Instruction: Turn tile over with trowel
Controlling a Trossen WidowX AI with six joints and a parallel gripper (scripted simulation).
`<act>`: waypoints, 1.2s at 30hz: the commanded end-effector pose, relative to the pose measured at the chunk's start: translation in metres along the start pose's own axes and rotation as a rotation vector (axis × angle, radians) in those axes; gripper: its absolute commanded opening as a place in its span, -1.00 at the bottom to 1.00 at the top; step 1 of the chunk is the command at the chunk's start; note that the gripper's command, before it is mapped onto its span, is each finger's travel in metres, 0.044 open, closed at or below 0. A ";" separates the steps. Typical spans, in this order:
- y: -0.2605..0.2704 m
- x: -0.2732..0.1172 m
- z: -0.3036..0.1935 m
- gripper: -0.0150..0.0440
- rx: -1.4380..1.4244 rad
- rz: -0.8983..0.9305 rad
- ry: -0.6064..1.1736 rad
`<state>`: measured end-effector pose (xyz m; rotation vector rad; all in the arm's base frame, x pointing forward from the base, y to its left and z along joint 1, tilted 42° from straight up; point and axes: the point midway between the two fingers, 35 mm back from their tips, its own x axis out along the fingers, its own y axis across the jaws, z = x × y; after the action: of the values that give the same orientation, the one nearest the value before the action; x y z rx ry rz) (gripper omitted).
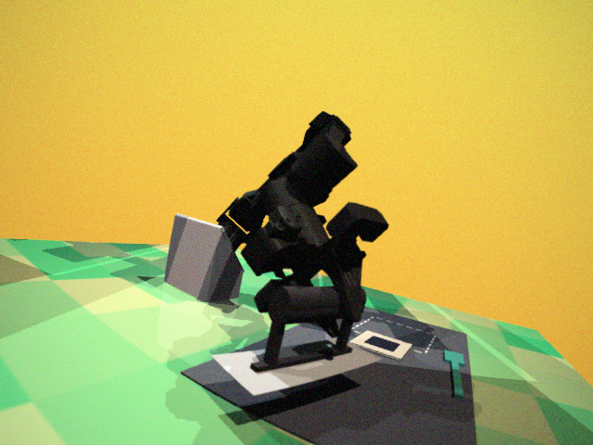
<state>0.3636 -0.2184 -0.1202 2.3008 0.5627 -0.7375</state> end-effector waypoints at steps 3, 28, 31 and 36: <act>0.002 -0.002 -0.033 -0.49 -0.076 0.011 0.035; -0.026 -0.006 -0.130 -0.49 -0.265 0.020 0.155; -0.030 -0.003 -0.130 -0.49 -0.265 0.020 0.155; -0.037 0.002 -0.130 -0.49 -0.264 0.020 0.155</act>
<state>0.3906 -0.1036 -0.0529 2.1232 0.6795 -0.4437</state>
